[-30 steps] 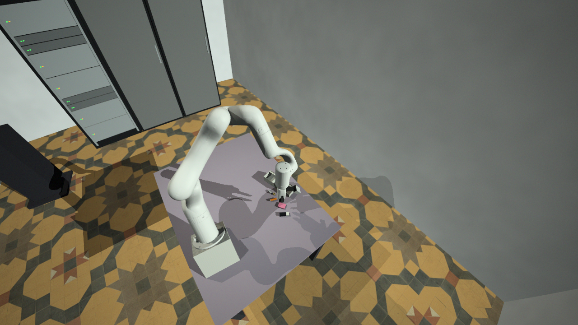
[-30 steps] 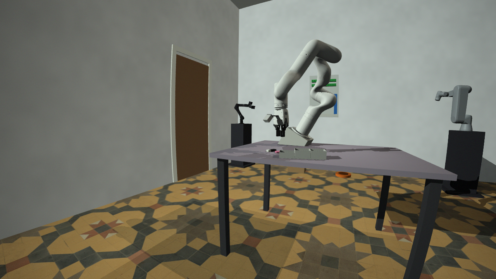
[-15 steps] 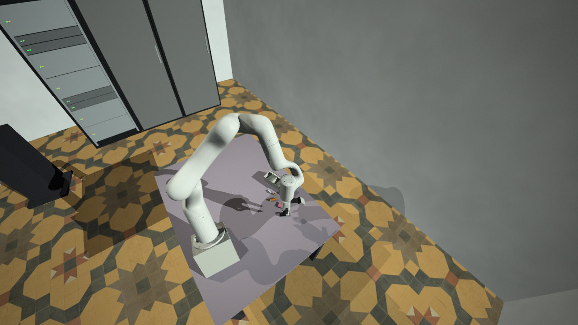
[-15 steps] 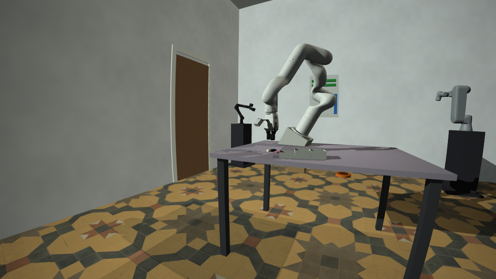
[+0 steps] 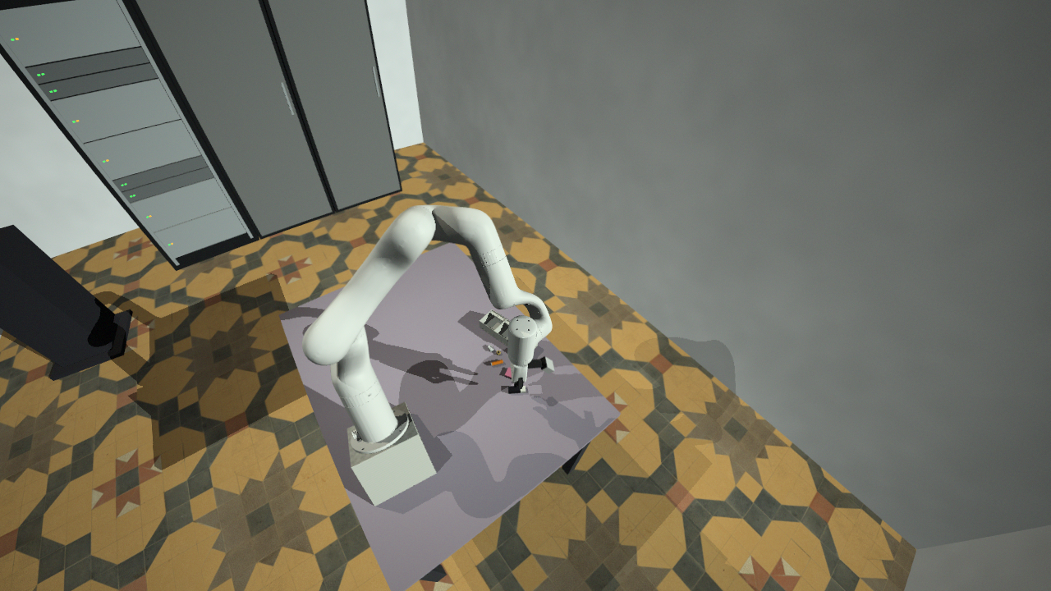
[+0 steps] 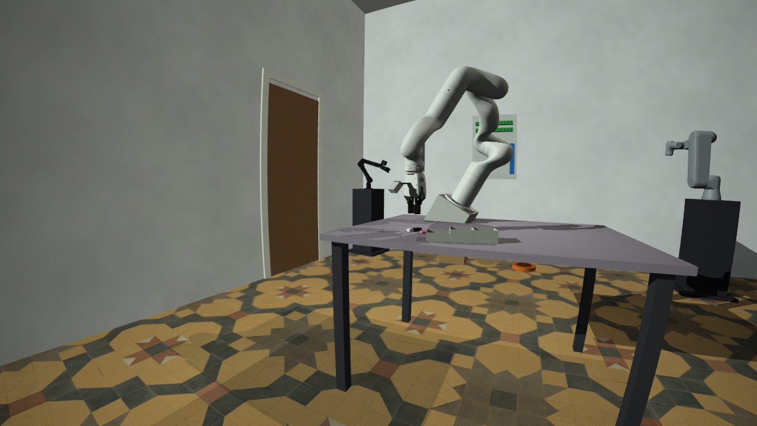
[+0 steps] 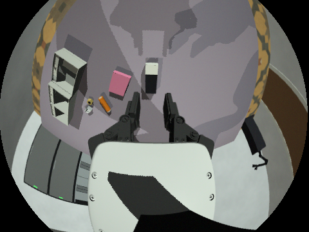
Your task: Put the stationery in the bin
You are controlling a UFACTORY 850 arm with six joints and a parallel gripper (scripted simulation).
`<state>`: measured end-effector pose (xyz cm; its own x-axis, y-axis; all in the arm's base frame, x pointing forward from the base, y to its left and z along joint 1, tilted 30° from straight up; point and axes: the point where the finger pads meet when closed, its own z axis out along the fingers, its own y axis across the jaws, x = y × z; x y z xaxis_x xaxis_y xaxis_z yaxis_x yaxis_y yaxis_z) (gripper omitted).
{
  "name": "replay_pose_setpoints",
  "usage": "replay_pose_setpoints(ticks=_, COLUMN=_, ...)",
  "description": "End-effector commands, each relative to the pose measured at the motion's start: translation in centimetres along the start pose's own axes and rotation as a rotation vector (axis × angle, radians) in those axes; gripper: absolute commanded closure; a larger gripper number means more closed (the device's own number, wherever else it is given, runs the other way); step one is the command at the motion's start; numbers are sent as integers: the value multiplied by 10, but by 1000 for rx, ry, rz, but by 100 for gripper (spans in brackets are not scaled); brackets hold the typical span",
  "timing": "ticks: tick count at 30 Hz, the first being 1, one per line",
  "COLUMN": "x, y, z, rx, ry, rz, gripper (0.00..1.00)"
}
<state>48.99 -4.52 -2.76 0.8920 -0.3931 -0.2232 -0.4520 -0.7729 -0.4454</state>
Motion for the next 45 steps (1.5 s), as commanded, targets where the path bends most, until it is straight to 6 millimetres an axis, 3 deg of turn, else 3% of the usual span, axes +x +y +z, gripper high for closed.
replay_pose_setpoints(ticks=1, x=0, y=-2, z=-1, rx=0, ry=2, rz=0, gripper=62)
replay_pose_setpoints(ticks=32, x=0, y=-2, z=-1, rx=0, ry=2, rz=0, gripper=62)
replay_pose_setpoints(ticks=45, x=0, y=-2, z=43, rx=0, ry=2, rz=0, gripper=62)
